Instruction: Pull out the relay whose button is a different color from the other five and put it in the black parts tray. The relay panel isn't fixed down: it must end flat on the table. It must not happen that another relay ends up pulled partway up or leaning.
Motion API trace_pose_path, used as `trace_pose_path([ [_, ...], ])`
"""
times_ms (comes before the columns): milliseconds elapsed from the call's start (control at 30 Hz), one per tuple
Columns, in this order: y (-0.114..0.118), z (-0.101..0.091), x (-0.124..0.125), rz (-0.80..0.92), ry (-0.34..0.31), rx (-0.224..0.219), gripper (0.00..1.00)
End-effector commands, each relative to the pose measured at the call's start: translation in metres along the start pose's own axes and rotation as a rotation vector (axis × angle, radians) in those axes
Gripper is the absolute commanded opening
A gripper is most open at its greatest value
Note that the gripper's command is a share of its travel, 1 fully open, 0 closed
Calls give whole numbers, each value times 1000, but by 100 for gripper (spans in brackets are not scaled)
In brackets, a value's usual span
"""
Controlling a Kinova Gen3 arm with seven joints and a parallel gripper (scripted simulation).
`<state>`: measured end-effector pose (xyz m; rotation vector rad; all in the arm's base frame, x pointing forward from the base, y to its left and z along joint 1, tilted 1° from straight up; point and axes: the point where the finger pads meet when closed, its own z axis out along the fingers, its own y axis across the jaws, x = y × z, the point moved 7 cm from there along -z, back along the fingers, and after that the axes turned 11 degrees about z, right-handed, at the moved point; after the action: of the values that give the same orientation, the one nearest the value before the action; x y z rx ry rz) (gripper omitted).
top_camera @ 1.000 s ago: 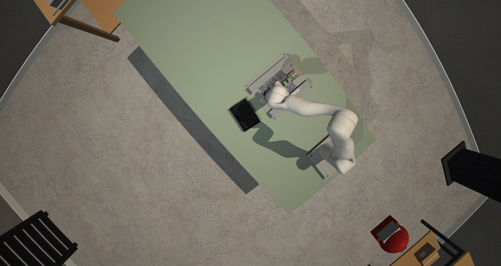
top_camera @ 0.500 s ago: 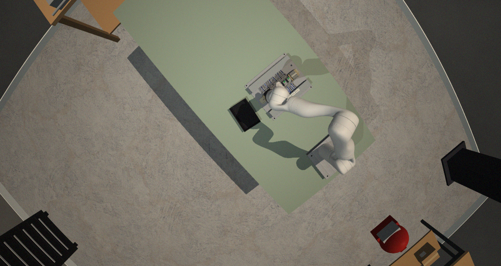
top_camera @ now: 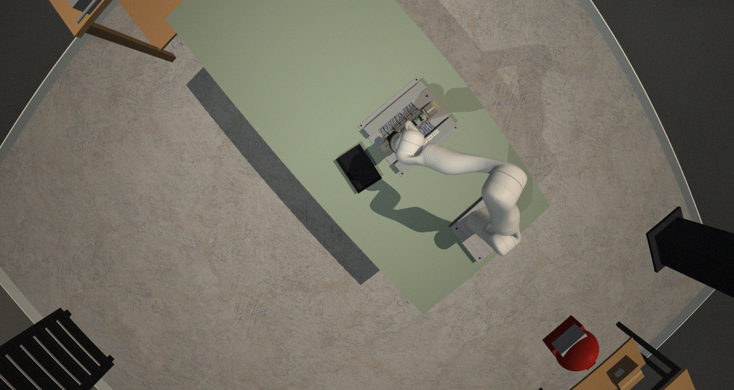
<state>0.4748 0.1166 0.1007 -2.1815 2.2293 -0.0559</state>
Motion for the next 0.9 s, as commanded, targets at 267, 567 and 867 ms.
trace_pose_path([
  [267,1,-1,0,0,-4,22,0],
  [567,2,-1,0,0,-6,31,0],
  [867,4,-1,1,0,-10,50,0],
])
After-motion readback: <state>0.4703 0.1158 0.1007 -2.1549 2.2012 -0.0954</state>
